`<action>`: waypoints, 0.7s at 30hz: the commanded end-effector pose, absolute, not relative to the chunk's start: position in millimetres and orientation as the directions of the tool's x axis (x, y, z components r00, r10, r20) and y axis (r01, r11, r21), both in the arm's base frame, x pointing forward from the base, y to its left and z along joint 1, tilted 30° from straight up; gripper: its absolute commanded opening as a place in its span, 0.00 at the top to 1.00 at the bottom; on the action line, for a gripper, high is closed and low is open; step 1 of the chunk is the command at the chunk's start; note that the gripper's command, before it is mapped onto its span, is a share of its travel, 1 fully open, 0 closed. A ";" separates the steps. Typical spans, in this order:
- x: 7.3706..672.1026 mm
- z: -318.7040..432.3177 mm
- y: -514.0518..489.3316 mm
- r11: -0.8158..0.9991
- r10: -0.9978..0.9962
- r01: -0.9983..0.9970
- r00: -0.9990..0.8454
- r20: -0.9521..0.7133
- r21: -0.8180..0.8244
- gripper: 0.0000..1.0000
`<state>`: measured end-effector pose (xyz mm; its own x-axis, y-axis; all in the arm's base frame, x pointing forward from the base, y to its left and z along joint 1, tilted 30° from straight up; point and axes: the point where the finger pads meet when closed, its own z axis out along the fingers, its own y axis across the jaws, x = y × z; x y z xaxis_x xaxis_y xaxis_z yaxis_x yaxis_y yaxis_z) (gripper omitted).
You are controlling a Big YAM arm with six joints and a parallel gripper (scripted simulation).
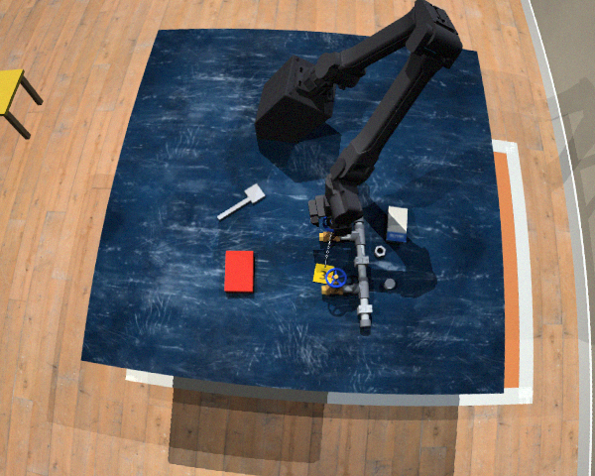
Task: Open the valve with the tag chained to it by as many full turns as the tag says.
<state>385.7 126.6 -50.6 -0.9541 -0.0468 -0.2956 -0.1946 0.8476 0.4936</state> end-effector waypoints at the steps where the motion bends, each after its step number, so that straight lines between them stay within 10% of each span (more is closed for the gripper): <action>1: 399.9 -46.6 121.3 0.817 0.260 0.141 -0.956 -0.138 0.559 0.00; 21: 397.9 -46.3 123.0 0.171 0.838 0.905 -0.342 0.426 0.391 0.00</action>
<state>383.3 128.5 -50.0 -0.5945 0.7332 0.3302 0.7745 0.4118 0.4801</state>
